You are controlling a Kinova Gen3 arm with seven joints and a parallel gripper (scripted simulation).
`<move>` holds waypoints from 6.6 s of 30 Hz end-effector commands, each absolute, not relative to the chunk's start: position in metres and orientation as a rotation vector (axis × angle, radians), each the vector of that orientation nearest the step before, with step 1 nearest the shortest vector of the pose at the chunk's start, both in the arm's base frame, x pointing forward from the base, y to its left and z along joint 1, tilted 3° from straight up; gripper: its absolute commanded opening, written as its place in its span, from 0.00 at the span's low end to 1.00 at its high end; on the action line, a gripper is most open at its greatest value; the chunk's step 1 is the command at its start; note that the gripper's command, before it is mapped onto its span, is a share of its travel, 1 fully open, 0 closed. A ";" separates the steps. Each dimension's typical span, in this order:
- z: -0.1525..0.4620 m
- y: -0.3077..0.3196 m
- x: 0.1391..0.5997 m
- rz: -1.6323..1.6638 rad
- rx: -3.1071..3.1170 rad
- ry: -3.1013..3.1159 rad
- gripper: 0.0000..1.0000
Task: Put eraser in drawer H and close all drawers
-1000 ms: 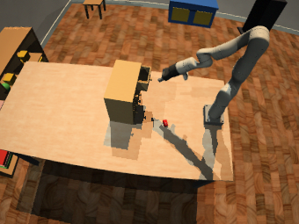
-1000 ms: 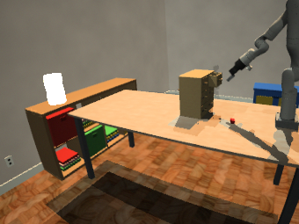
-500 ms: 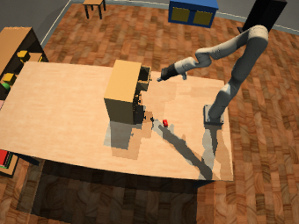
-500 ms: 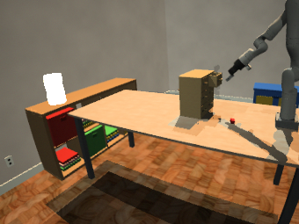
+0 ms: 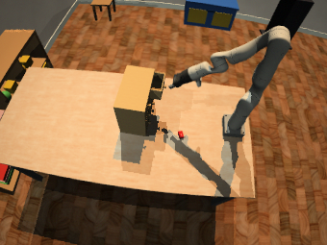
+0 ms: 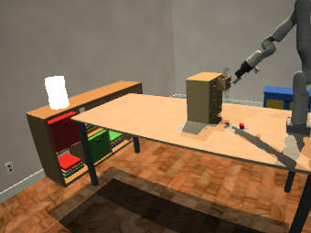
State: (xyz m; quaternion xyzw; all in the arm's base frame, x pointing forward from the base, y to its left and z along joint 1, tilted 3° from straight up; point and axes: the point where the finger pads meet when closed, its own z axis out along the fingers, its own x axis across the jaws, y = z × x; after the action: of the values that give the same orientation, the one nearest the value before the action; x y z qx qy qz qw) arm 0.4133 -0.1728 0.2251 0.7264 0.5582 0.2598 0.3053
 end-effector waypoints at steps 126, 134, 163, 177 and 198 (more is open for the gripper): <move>0.227 -0.187 0.475 0.690 1.923 1.480 0.00; 0.225 -0.179 0.442 0.690 1.923 1.480 0.00; 0.230 -0.175 0.427 0.690 1.923 1.480 0.00; 0.237 -0.171 0.410 0.690 1.923 1.480 0.00; 0.243 -0.167 0.391 0.690 1.923 1.480 0.00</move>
State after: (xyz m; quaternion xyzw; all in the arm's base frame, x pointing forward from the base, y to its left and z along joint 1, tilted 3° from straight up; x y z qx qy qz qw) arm 0.3913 -0.1665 0.2414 0.7268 0.5591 0.2607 0.3021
